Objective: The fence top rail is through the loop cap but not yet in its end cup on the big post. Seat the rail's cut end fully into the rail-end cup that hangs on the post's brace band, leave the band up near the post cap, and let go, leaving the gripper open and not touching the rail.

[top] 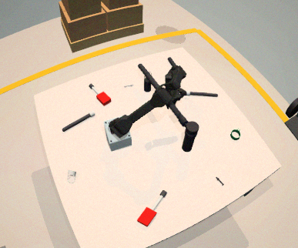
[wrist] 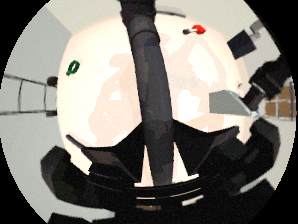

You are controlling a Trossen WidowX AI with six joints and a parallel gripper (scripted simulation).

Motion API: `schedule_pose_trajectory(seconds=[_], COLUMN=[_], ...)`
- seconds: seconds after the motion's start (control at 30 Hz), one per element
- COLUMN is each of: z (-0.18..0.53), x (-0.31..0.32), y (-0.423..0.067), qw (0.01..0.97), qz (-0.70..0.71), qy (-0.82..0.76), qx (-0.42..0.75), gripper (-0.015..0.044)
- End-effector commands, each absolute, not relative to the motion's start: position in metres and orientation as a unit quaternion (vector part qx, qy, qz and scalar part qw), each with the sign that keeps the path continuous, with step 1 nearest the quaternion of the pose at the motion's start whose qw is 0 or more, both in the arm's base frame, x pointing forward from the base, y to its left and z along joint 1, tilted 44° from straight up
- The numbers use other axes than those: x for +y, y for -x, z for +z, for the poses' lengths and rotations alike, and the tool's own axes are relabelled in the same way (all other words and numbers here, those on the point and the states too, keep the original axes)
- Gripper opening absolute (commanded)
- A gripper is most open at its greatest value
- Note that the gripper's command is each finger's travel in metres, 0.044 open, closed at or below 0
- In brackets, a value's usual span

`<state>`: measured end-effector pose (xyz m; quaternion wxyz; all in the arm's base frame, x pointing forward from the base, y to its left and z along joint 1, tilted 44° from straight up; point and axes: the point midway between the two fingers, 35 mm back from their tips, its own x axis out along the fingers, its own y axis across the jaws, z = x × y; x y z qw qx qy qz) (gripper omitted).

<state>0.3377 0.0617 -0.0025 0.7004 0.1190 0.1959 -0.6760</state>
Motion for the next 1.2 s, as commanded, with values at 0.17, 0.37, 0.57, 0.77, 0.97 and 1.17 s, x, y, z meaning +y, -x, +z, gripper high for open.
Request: schedule_pose_trajectory(seconds=[0.17,0.37,0.57,0.77,0.97,1.17], z=[0.008,0.01,0.013,0.016,0.008,0.008], x=[0.059,0.057,0.054,0.052,0.052,0.052], y=[-0.34,-0.34,-0.341,-0.342,-0.34,-0.34], qw=[0.704,0.704,0.704,0.704,0.698,0.698], qz=[-0.673,-0.673,-0.673,-0.673,-0.678,-0.678], qy=[-0.12,-0.119,-0.119,-0.119,-0.119,-0.119], qx=[0.193,0.193,0.192,0.192,0.197,0.197], gripper=[0.0,0.0,0.0,0.0,0.0,0.0053])
